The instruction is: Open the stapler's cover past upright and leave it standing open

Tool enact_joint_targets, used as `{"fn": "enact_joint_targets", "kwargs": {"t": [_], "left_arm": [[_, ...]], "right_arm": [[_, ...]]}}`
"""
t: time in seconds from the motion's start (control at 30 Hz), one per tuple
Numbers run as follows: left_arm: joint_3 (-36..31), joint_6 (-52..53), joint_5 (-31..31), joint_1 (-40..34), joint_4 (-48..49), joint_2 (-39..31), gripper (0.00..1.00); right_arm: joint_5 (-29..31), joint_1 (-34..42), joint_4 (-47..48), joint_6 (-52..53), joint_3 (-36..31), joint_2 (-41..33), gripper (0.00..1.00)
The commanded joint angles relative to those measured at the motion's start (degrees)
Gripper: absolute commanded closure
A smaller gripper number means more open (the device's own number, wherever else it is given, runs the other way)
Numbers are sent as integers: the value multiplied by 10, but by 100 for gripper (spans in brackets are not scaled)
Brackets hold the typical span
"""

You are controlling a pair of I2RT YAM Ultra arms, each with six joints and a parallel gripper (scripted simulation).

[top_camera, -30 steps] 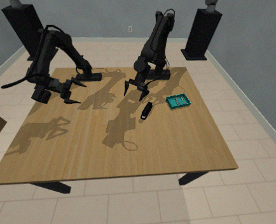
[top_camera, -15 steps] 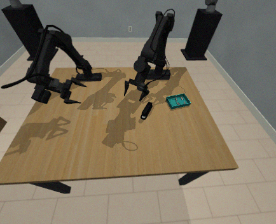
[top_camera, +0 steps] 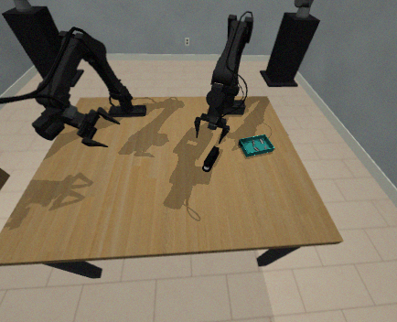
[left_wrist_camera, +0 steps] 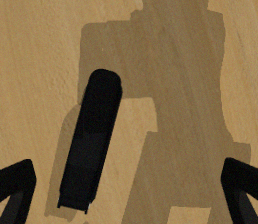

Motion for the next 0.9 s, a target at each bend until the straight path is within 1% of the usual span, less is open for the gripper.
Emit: {"fn": "enact_joint_targets", "kwargs": {"t": [0.0,0.03,0.17,0.3,0.47,0.5,0.57,0.6,0.63,0.73,0.8,0.87], "left_arm": [[-8,65,-24,6,-37,-21,0],[-11,79,-29,11,-42,-27,0],[-20,98,-37,20,-48,-36,0],[-24,95,-38,24,-47,-40,0],[-25,95,-38,24,-47,-41,0],[-26,95,-38,24,-47,-41,0],[-26,95,-38,24,-47,-41,0],[-26,95,-38,24,-47,-41,0],[-26,95,-38,24,-47,-41,0],[-26,95,-38,24,-47,-41,0],[-26,95,-38,24,-47,-41,0],[-26,95,-38,24,-47,-41,0]], "right_arm": [[-10,-8,71,70,-19,-19,0],[-5,-5,118,122,-28,-50,0],[20,-11,196,218,-38,-85,0],[45,-8,276,320,-46,-130,0],[86,-5,391,442,-65,-205,0],[97,-4,414,466,-73,-224,0],[97,-4,414,466,-73,-224,0],[126,-1,467,513,-103,-263,0],[140,0,486,534,-111,-290,0],[200,7,541,594,-165,-356,0],[252,14,572,628,-212,-393,0],[308,26,600,658,-244,-424,0]]}}
